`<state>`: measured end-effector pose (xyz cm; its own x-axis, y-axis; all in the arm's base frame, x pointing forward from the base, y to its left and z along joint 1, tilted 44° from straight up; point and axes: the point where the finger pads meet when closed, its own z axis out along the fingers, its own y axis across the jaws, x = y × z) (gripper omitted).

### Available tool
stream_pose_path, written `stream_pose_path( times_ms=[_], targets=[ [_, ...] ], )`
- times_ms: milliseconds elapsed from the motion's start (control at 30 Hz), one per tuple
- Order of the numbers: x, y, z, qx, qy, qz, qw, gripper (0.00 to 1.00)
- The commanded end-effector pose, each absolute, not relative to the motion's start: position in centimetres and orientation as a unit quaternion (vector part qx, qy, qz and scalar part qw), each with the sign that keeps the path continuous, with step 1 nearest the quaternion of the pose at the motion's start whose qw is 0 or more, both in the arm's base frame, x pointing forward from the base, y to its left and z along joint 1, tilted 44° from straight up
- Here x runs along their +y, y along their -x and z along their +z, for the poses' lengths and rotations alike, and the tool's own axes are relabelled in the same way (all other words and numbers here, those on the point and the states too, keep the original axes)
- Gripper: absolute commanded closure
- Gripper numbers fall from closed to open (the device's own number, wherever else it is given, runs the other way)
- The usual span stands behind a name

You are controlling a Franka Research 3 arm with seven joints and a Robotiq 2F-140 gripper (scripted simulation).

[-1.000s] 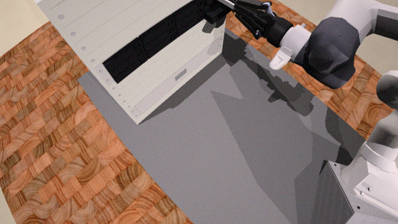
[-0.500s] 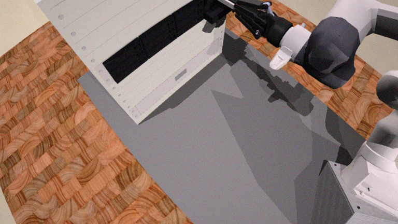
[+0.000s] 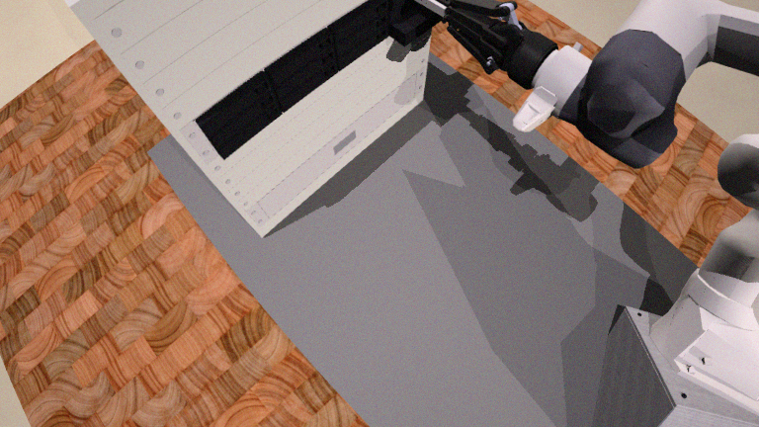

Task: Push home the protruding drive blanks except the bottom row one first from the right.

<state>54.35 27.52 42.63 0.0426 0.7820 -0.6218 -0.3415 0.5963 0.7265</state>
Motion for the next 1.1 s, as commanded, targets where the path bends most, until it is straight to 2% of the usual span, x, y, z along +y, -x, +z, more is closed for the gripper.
stream_pose_path(
  times_ms=[0,1067],
  targets=[
    [29.52,-54.16,43.44,0.56,-0.179,0.415,0.694,1.0],
    [29.93,-54.31,43.67,0.56,-0.179,0.415,0.694,1.0]
  ],
)
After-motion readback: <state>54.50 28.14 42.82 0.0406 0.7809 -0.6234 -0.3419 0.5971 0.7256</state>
